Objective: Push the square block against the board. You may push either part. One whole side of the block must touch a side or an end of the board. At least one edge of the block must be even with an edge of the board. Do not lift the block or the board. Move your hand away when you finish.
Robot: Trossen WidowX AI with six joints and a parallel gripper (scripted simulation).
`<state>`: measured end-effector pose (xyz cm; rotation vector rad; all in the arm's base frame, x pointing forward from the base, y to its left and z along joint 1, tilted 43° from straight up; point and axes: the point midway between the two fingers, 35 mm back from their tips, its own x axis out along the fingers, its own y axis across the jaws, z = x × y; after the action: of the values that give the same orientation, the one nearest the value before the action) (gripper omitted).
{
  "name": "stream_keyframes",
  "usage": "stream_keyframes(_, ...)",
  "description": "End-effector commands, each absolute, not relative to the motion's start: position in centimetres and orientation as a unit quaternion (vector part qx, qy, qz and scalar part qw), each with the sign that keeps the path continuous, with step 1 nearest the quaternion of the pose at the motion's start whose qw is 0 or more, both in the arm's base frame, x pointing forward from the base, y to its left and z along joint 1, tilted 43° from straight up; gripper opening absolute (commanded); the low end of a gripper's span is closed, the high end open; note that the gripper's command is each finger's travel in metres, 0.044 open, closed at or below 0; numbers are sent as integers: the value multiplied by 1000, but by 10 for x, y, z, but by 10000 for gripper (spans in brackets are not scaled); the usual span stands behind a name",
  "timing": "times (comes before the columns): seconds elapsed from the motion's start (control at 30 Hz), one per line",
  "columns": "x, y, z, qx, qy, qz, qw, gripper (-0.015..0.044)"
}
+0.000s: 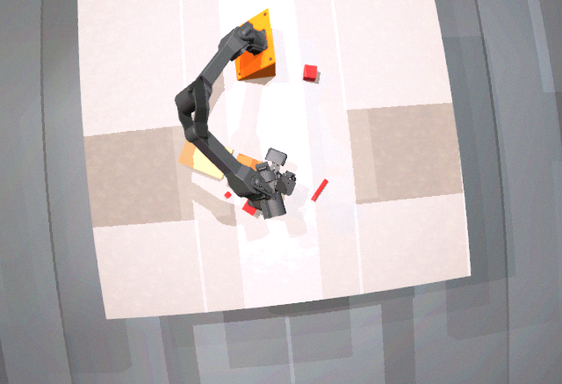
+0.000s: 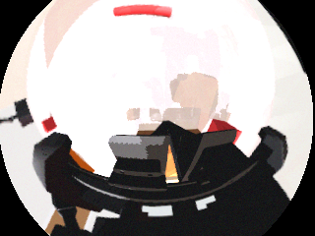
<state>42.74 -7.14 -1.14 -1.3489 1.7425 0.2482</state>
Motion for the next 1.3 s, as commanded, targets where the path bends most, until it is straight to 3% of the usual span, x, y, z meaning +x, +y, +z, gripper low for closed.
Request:
stream_keyframes(0.0,432,-69,-13,-544,703,96,448,0)
stream_keyframes(0.93,455,-42,-37,-544,702,96,448,0)
stream_keyframes(1.27,452,-7,5,-544,702,97,449,0)
